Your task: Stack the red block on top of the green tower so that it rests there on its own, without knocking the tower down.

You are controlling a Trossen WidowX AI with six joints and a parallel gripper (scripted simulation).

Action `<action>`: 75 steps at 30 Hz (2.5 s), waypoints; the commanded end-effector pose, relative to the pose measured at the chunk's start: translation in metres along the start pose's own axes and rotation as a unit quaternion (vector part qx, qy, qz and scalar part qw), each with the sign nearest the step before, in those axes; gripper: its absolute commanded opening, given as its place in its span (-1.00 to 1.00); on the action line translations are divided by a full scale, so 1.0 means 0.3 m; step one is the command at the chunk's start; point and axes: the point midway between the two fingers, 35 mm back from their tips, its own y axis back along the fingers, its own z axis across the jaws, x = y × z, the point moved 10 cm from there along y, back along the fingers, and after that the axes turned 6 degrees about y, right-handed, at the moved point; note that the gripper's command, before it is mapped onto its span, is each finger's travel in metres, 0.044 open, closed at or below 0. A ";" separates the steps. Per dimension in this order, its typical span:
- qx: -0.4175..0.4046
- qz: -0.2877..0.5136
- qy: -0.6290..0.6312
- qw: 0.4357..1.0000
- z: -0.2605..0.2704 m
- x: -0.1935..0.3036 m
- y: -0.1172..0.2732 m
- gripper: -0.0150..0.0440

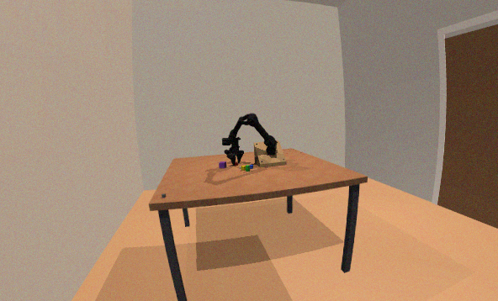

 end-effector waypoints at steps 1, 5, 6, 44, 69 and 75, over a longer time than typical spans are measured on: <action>-0.002 0.000 -0.001 1.000 0.000 0.001 0.000 0.64; -0.002 0.000 -0.001 1.000 0.000 0.001 0.000 0.29; -0.002 0.000 -0.001 1.000 0.000 0.001 0.000 0.20; 0.001 -0.001 -0.002 1.000 -0.003 -0.002 0.385 -0.49; 0.007 -0.010 -0.008 1.000 0.269 0.143 0.415 -0.49; 0.006 -0.011 -0.009 1.000 0.354 0.219 0.415 -0.49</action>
